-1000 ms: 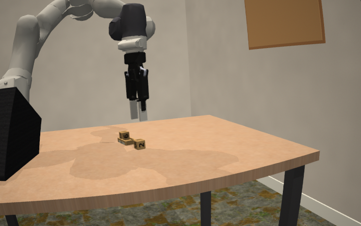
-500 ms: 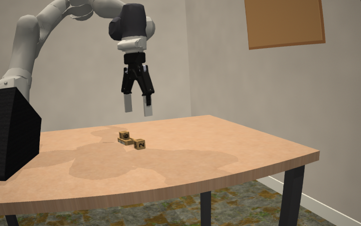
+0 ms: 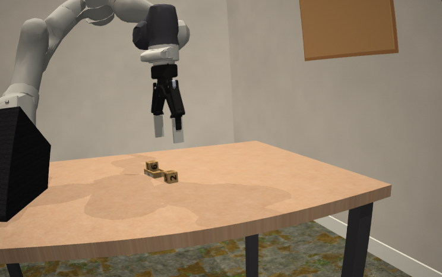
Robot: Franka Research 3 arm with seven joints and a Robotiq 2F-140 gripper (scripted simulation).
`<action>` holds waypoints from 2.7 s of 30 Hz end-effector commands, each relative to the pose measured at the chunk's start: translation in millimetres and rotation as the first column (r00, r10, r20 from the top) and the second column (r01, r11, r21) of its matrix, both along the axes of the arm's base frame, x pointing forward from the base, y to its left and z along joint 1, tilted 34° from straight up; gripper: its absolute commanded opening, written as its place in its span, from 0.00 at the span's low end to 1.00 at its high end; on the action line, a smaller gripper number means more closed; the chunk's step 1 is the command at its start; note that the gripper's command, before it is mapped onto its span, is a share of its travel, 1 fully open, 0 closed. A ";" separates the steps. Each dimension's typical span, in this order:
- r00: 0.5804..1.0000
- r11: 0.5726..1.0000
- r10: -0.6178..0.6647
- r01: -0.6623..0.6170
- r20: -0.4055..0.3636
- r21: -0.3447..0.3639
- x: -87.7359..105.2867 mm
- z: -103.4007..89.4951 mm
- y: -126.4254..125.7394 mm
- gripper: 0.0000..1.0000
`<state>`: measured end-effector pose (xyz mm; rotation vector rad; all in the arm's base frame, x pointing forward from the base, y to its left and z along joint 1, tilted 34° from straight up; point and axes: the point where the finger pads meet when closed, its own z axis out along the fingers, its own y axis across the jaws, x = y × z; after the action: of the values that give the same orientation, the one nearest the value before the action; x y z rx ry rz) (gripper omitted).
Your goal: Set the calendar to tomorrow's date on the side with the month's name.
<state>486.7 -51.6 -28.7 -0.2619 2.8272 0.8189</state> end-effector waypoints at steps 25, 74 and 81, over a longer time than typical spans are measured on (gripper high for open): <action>0.868 0.907 -0.401 0.420 -0.293 0.002 -1.3 -2.7 3.4 1.00; 0.244 0.462 -0.753 0.858 -0.611 -0.226 -1.6 -6.3 5.5 1.00; 0.140 0.387 -0.762 0.881 -0.632 -0.272 -1.6 -6.7 5.8 1.00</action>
<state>483.6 -47.4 -36.0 1.6810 2.7170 0.9238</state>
